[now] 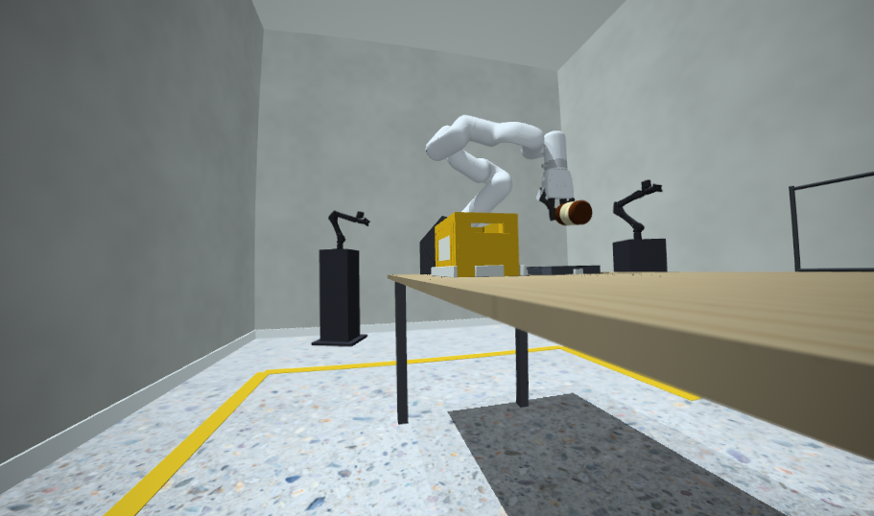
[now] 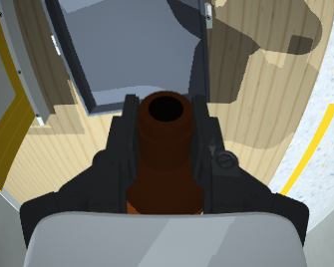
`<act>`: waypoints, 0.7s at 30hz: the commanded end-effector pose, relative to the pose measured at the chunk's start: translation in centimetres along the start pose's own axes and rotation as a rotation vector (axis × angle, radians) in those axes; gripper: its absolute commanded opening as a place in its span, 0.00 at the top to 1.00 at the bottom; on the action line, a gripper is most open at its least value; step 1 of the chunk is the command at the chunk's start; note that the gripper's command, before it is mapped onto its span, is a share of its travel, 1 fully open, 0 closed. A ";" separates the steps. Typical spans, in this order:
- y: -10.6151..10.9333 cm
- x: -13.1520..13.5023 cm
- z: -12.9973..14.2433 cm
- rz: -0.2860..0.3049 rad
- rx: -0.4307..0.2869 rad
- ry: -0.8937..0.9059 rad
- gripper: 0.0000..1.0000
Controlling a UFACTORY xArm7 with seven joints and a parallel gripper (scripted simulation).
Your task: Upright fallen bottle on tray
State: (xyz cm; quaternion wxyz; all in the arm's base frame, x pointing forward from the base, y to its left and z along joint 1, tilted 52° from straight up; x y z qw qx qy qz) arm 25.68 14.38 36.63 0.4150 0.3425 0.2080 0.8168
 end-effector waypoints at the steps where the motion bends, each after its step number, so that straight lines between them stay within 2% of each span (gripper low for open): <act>1: 0.1 0.0 0.1 0.000 -0.003 0.008 1.00; 21: 0.1 0.0 0.1 0.000 -0.003 0.218 1.00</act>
Point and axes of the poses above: the point where the finger pads meet when closed, its own y axis back along the fingers, its own x axis across the jaws, z = x × y, the point moved 1 cm from there along y, back along the fingers, and after that the axes turned 13 degrees about y, right-handed, at the moved point
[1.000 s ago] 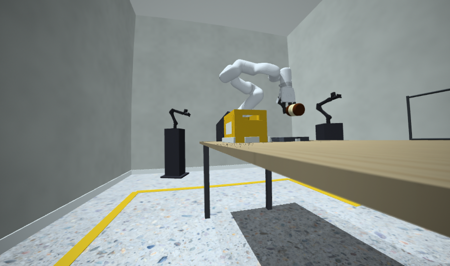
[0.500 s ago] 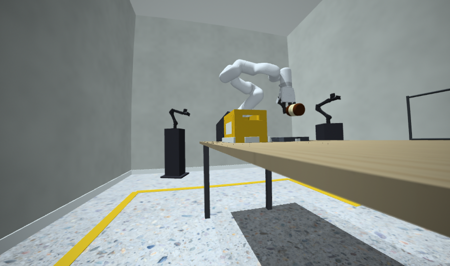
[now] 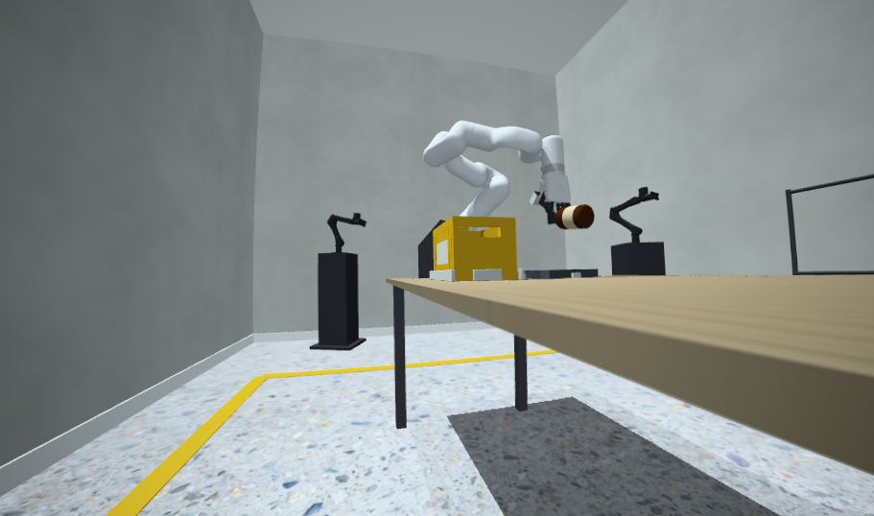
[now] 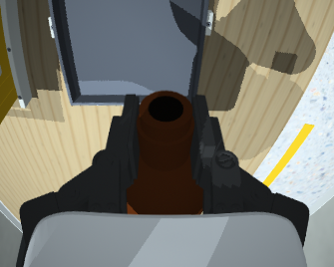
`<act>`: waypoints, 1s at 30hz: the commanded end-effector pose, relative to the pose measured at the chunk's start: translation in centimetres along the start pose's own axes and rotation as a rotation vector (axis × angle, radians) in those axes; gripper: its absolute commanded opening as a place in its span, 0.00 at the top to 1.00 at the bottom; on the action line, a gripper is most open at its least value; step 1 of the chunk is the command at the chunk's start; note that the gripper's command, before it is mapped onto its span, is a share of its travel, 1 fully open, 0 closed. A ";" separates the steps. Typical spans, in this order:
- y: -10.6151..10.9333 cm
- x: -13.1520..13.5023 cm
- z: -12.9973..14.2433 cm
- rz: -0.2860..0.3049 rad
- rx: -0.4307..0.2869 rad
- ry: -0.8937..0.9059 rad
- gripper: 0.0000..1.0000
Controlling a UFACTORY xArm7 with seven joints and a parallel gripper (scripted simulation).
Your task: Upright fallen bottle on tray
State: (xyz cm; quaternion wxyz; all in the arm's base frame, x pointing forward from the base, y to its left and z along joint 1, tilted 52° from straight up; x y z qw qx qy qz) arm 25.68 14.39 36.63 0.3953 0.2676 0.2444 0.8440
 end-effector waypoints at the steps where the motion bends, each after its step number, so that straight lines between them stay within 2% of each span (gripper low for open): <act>1: 0.1 0.0 0.1 0.001 -0.003 0.049 1.00; 30: 0.1 0.0 0.1 0.001 -0.003 0.136 1.00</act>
Point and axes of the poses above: the point where the finger pads meet when closed, its own y axis back along the fingers, its own x axis across the jaws, z = x × y, the point moved 1 cm from there along y, back along the fingers, and after that the axes turned 13 degrees about y, right-handed, at the moved point
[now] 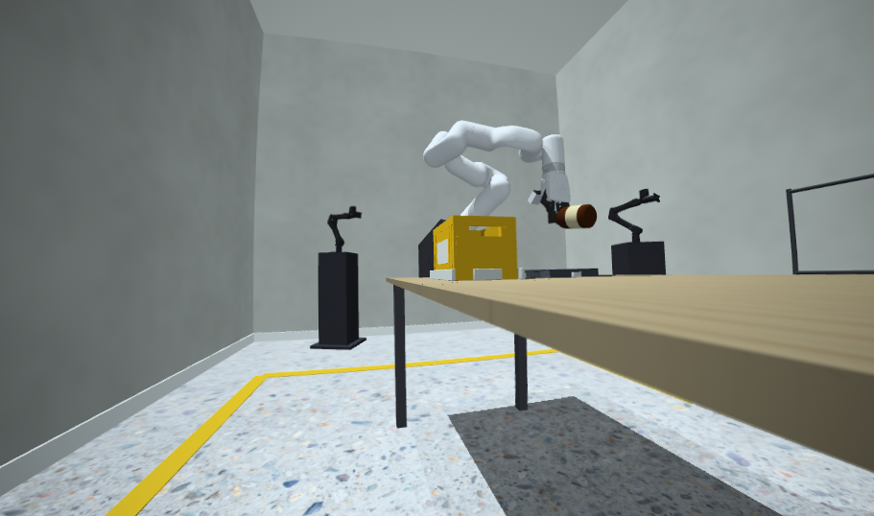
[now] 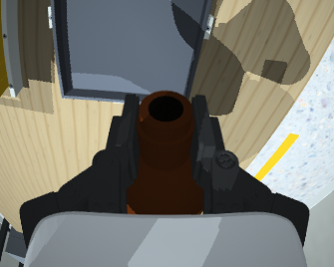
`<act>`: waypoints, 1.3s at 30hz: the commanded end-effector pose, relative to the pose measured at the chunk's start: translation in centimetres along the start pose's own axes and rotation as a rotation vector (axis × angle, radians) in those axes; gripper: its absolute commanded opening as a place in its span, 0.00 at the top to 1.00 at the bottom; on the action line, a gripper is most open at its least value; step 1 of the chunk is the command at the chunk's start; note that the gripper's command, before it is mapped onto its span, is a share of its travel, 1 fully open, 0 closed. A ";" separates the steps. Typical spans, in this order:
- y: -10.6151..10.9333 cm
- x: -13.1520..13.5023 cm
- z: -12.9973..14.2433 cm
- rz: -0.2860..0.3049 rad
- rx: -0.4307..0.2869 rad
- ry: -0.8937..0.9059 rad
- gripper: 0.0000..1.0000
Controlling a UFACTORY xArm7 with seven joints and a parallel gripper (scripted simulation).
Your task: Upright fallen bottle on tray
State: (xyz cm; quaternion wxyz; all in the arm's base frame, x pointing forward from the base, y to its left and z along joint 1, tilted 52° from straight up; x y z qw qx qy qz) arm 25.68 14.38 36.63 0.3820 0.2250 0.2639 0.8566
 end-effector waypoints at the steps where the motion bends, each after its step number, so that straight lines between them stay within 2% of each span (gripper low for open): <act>1: 0.1 0.0 0.1 -0.001 -0.003 0.049 1.00; 17: 0.1 0.0 0.1 -0.001 -0.003 0.233 1.00; 39: 0.1 0.0 0.1 -0.001 -0.003 0.247 1.00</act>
Point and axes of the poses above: the point where the finger pads meet when closed, its own y axis back along the fingers, its own x axis across the jaws, z = x × y, the point moved 1 cm from there along y, back along the fingers, and after that the axes turned 13 degrees about y, right-handed, at the moved point
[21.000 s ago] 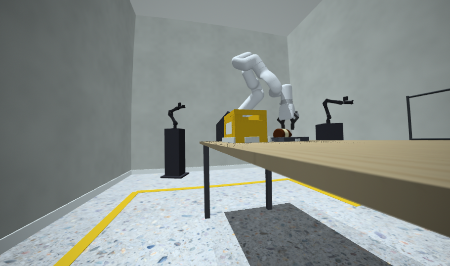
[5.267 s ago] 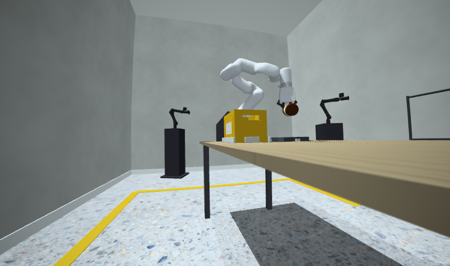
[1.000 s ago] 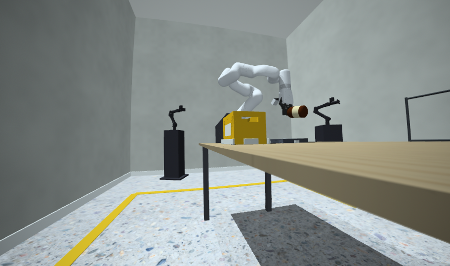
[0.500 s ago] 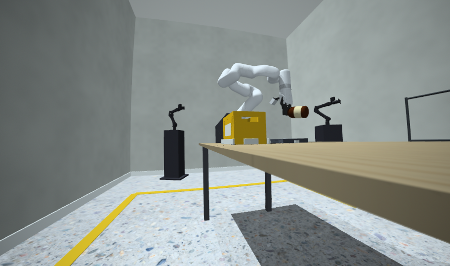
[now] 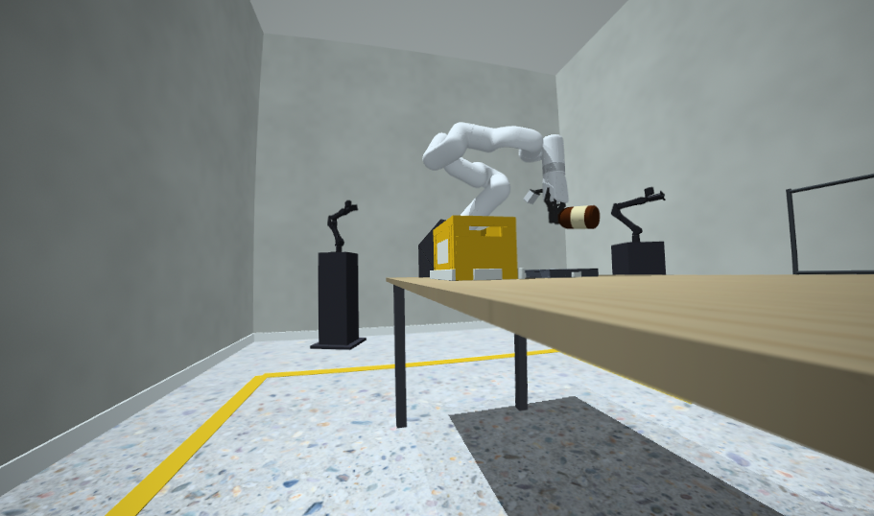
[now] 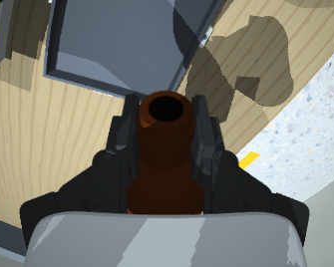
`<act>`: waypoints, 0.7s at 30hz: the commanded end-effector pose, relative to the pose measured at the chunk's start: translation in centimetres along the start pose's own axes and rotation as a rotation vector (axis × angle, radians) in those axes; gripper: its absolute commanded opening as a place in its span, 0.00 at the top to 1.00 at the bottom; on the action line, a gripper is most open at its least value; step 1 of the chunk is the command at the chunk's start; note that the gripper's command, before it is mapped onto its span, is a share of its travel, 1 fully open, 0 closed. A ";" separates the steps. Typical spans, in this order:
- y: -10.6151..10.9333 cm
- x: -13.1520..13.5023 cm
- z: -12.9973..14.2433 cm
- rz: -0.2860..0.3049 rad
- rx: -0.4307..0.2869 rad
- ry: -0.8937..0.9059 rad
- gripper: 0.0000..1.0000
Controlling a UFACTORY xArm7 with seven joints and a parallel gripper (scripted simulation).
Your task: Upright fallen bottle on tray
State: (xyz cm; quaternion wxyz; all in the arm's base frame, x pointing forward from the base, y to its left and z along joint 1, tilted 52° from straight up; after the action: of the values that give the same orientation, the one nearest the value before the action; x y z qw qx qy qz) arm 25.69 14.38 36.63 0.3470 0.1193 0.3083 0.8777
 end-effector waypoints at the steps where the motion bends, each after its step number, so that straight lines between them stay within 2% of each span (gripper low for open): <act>1: 0.1 -0.1 0.1 -0.001 -0.003 0.008 1.00; 21: 0.1 -0.1 0.1 -0.002 -0.003 0.238 1.00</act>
State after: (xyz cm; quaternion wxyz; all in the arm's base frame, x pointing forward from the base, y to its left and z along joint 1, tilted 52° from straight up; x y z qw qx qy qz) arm 25.68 14.38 36.64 0.3168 0.0358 0.3399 0.8848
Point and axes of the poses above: the point where the finger pads meet when closed, its own y axis back along the fingers, its own x axis across the jaws, z = x × y, the point moved 1 cm from there along y, back along the fingers, and after that the axes turned 13 degrees about y, right-handed, at the moved point
